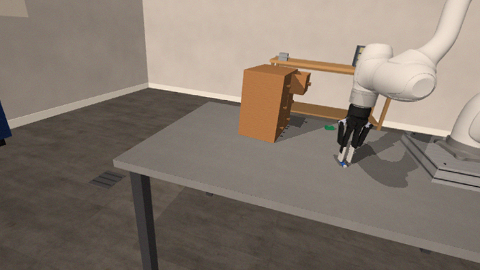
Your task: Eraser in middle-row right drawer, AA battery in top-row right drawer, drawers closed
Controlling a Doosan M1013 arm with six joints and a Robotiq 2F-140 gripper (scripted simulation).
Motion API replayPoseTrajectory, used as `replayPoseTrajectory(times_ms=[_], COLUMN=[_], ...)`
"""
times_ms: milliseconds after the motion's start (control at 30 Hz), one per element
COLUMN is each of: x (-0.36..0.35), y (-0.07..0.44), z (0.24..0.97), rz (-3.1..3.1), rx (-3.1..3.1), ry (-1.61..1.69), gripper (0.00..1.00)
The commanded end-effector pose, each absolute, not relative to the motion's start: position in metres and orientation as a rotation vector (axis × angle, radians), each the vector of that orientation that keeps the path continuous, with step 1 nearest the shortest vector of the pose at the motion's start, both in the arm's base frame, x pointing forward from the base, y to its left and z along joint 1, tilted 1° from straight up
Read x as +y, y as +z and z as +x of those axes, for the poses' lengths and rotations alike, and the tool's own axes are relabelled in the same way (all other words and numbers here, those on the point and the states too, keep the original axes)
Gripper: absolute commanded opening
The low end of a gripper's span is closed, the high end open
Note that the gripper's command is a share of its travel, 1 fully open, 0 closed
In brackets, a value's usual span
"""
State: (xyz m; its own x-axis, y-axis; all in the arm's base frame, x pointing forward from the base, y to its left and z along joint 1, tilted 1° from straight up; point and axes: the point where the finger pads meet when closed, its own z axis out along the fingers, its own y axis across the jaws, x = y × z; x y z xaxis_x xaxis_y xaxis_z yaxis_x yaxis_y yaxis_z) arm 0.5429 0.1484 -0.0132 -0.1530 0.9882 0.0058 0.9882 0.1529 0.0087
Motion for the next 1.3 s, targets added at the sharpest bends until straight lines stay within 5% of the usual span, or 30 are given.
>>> replayPoseTrajectory(times_ms=[0,1267], x=[0.148,0.149], y=[-0.013,-0.034], z=[0.543,0.543], rz=[2.044,2.044], rx=[2.384,2.384], ry=[0.017,0.017], gripper=[0.17,0.17])
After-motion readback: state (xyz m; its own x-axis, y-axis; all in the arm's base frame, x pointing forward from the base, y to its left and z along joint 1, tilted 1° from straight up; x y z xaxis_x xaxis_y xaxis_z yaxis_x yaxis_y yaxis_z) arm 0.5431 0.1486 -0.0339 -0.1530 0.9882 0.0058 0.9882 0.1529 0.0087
